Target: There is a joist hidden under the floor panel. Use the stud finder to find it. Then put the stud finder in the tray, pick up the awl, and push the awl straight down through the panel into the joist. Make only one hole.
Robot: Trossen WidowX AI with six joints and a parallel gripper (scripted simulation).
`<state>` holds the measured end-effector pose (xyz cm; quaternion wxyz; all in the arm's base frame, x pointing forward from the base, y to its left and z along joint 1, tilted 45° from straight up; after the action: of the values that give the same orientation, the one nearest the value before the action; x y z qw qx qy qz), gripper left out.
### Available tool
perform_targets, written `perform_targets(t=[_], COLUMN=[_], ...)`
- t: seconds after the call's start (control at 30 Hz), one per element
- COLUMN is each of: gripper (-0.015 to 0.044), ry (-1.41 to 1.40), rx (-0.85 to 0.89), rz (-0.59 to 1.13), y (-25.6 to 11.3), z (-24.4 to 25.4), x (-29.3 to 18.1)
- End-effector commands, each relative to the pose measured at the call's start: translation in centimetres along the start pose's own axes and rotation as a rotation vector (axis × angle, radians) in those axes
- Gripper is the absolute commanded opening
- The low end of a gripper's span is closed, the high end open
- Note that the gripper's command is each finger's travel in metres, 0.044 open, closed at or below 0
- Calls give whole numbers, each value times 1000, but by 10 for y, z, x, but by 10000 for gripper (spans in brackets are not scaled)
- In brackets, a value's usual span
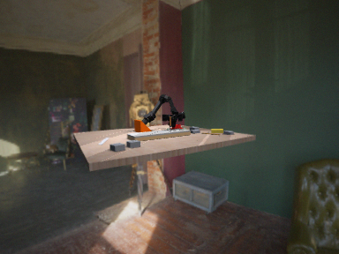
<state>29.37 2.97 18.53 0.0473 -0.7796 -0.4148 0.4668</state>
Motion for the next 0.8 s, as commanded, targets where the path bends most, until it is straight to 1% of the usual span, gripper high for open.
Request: perform_targets(t=[0.0,0.17,0.77], gripper=[0,0,0], ry=[7,7,2], rx=[-1,-1,0], rz=[5,5,5], y=[0,-1,-1], z=[1,2,1], x=[7,13,12])
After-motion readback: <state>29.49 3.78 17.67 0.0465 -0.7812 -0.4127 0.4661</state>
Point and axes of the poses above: the point midway between the two fingers, 35 mm back from their tips, its own y axis out along the fingers, its own z axis across the jaws, x = y × z, the point moved 8 cm from there along -y, back along the fingers, and after that the axes turned 4 degrees about y, right-handed, at the moved point
